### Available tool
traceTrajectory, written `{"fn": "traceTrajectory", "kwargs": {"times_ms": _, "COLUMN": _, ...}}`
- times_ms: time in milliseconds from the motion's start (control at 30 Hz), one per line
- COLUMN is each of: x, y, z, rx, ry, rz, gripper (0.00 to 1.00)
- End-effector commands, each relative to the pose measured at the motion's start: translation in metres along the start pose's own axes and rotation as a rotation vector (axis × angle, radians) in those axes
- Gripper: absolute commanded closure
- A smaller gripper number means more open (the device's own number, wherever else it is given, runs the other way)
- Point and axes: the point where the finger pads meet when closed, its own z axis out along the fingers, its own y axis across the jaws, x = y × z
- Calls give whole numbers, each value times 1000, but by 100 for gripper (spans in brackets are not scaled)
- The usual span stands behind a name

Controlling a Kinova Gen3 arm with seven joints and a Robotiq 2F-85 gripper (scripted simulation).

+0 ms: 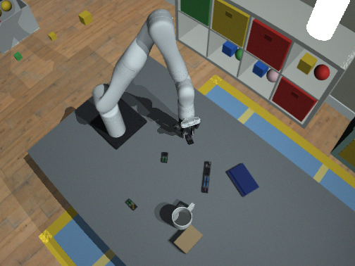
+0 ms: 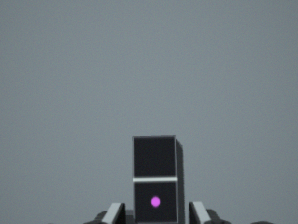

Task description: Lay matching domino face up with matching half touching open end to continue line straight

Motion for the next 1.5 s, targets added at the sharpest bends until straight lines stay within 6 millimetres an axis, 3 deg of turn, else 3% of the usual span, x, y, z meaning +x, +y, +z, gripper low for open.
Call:
{"fn": "traceTrajectory", "kwargs": {"times_ms": 0, "x": -3, "y": -1, "z": 1, "rx": 3, "ry": -2, "rz": 7, "gripper": 53}}
{"fn": "traceTrajectory", "kwargs": {"times_ms": 1100, "x": -2, "y": -1, "z": -1, "rx": 3, "ry": -2, "rz": 7, "gripper": 53}}
{"fn": "traceTrajectory", "kwargs": {"times_ms": 1467, "x": 1, "y": -1, "z": -22, "rx": 3, "ry": -3, "rz": 7, "gripper": 53}}
